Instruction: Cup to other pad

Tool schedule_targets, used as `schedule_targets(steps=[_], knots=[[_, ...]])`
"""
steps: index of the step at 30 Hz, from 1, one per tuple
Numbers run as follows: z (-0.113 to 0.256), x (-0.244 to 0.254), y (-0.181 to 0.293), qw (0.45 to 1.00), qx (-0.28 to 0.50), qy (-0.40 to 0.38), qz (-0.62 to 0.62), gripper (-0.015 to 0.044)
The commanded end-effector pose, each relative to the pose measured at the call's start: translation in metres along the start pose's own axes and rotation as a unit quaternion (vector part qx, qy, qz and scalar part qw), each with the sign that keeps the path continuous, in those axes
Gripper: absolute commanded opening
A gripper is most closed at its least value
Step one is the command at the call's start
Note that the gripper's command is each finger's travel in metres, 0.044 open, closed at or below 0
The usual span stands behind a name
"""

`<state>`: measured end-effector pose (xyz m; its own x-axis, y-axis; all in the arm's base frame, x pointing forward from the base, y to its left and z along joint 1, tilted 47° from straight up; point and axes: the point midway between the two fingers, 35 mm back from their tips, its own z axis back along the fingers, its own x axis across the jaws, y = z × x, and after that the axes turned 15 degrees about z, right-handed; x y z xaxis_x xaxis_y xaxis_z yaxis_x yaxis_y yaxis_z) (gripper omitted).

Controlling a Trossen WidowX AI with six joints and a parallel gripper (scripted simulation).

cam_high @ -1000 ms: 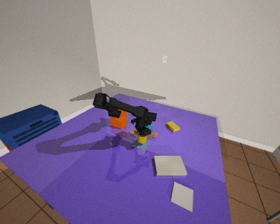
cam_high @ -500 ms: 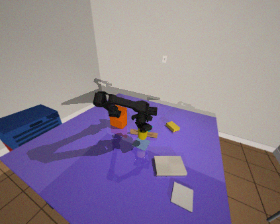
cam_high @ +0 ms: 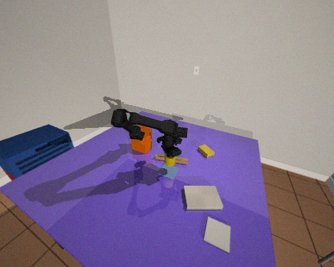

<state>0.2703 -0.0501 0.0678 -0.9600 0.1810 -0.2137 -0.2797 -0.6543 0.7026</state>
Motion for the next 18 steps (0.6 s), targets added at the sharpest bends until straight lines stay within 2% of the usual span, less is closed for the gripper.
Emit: schedule_targets(steps=[1, 18], knots=[[0.000, 0.002, -0.004, 1.000, -0.001, 0.000, -0.001, 0.0000], [0.004, 0.021, -0.040, 1.000, -0.003, -0.002, -0.003, 0.0000]])
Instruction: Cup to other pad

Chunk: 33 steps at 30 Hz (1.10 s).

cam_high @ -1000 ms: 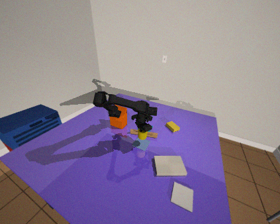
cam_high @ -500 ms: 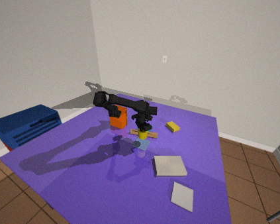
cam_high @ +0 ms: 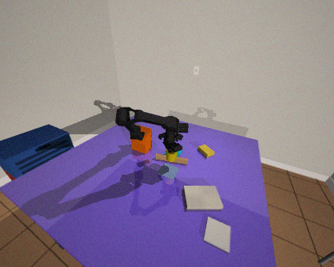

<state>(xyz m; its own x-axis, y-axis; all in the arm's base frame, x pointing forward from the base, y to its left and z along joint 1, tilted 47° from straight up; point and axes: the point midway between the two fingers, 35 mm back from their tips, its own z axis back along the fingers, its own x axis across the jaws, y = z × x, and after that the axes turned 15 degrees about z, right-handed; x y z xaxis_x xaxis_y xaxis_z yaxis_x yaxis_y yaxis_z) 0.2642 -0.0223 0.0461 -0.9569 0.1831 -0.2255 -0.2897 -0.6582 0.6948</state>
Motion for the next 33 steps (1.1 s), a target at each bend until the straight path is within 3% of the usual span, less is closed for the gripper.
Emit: schedule_targets(steps=[1, 33], knots=[[-0.001, 0.007, -0.010, 1.000, 0.001, -0.005, 0.002, 0.0000], [0.003, 0.049, -0.081, 1.000, -0.001, -0.006, 0.002, 0.0000]])
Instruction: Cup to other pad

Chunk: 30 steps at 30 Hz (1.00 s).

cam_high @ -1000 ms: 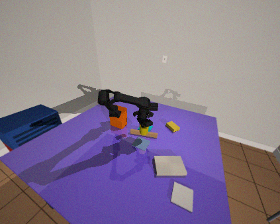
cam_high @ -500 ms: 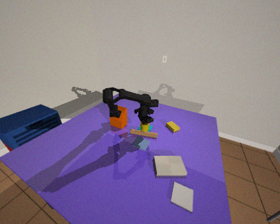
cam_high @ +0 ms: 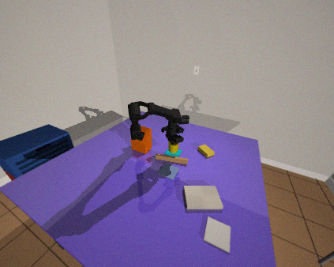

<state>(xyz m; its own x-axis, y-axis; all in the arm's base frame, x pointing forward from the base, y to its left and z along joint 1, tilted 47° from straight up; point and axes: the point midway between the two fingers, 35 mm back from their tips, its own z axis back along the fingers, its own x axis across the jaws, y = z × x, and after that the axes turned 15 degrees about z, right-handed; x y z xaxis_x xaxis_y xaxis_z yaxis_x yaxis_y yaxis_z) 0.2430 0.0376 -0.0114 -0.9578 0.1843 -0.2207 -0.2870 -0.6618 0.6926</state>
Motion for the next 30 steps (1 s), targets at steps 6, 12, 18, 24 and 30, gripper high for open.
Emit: schedule_targets(steps=[6, 12, 18, 24, 30], knots=[[-0.002, 0.013, -0.020, 1.000, 0.001, -0.004, 0.000, 0.0000], [-0.002, 0.022, -0.032, 1.000, 0.000, -0.004, 0.000, 0.0000], [-0.002, 0.030, -0.045, 1.000, 0.000, -0.004, 0.000, 0.0000], [-0.003, 0.038, -0.056, 1.000, 0.000, -0.004, 0.000, 0.0000], [-0.006, 0.041, -0.059, 1.000, 0.000, -0.004, 0.000, 0.0000]])
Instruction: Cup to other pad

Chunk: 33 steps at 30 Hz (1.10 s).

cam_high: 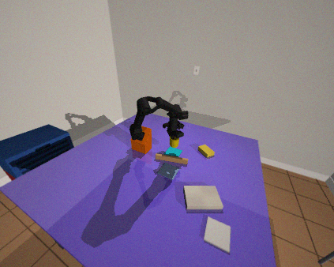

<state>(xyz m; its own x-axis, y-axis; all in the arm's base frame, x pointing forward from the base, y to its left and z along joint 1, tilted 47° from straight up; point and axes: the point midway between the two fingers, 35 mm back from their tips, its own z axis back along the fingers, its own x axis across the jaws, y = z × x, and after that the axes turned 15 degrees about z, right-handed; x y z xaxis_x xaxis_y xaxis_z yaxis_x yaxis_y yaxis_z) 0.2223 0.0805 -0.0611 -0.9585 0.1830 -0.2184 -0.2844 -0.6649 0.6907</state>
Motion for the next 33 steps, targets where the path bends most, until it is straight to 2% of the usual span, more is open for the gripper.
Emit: schedule_targets(steps=[1, 33], knots=[[-0.005, 0.002, -0.002, 1.000, 0.002, -0.004, -0.001, 0.0000], [-0.057, 0.003, -0.003, 1.000, 0.002, -0.003, -0.001, 0.0000]])
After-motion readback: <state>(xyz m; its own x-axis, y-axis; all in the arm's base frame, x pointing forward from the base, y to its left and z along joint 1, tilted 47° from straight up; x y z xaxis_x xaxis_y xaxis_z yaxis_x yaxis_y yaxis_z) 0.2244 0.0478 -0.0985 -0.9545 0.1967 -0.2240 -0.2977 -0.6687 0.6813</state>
